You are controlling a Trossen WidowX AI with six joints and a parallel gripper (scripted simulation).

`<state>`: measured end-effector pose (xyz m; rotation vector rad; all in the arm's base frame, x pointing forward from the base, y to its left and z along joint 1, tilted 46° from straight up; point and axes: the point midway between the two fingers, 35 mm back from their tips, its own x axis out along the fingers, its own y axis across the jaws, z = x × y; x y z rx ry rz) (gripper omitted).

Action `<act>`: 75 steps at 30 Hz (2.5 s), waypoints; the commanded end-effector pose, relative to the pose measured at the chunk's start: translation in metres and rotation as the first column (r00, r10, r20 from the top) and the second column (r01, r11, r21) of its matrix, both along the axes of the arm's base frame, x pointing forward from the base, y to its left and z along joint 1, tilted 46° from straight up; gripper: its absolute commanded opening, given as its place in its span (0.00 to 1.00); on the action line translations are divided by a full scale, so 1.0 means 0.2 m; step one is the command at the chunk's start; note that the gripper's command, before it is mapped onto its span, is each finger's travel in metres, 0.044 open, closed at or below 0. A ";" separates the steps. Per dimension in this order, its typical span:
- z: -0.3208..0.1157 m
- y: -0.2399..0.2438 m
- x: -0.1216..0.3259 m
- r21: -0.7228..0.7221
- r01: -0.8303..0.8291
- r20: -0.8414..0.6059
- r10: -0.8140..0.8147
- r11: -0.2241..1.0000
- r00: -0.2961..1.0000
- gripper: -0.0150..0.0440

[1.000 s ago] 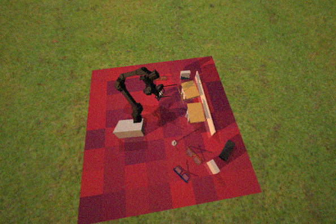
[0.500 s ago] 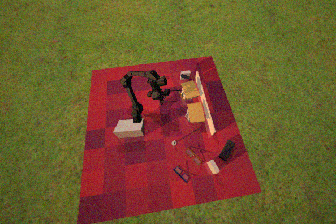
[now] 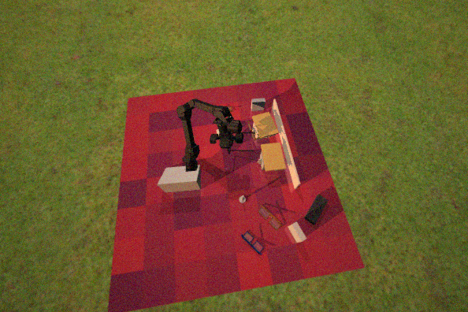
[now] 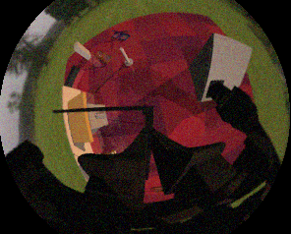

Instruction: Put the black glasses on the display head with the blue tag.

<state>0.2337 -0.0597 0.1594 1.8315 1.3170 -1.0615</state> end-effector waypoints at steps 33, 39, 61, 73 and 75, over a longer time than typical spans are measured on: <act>-0.52 -0.18 0.07 0.287 -0.293 0.091 0.278 0.912 0.956 0.25; -0.54 -0.16 0.07 0.298 -0.280 0.114 0.257 0.913 0.960 0.25; -0.64 -0.08 0.08 0.284 -0.285 0.103 0.266 0.916 0.958 0.25; -0.69 -0.03 0.08 0.284 -0.285 0.104 0.266 0.916 0.958 0.25; -0.69 -0.02 0.08 0.284 -0.285 0.104 0.266 0.916 0.958 0.25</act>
